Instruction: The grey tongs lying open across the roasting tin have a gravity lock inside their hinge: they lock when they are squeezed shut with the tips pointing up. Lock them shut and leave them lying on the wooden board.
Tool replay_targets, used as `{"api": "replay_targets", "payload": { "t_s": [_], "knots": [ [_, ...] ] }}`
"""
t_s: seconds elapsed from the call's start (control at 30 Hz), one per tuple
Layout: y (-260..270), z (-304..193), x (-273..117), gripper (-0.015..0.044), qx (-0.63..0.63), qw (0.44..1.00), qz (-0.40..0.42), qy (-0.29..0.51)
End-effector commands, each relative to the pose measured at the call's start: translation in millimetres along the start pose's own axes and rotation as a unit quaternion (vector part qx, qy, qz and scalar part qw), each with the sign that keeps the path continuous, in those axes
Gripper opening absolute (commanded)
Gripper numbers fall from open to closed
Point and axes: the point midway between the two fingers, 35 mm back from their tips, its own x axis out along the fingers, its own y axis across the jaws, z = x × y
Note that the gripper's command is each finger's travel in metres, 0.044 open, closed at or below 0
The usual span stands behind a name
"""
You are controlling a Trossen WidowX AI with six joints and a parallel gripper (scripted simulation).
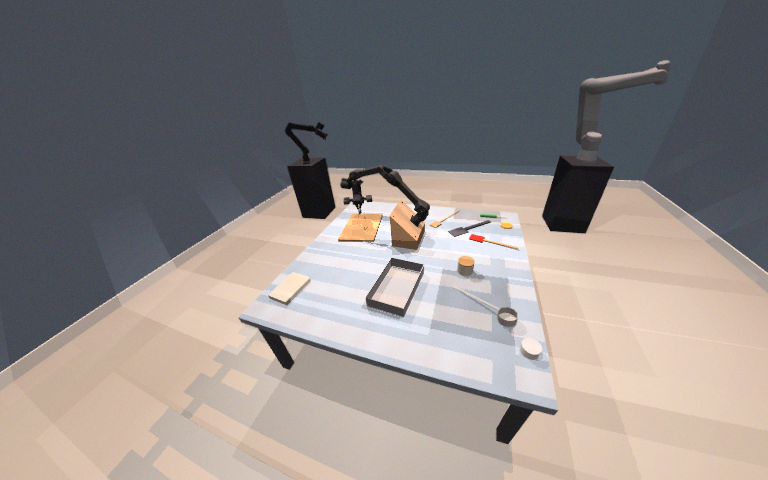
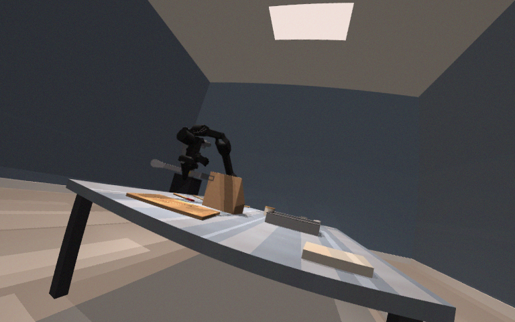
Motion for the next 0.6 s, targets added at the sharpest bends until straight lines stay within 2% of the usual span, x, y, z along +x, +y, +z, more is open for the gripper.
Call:
{"api": "replay_targets", "payload": {
  "t_s": [0.0, 0.13, 0.57],
  "knots": [
    [0.5, -2.3, 0.4, -0.0150, -0.004, 1.000, 0.001, 0.006],
    [-1.1, -2.0, 2.8, -0.0150, -0.007, 0.999, 0.009, 0.039],
    [-7.5, 1.6, 7.1, -0.0150, -0.020, 0.974, 0.035, 0.222]
  ]
}}
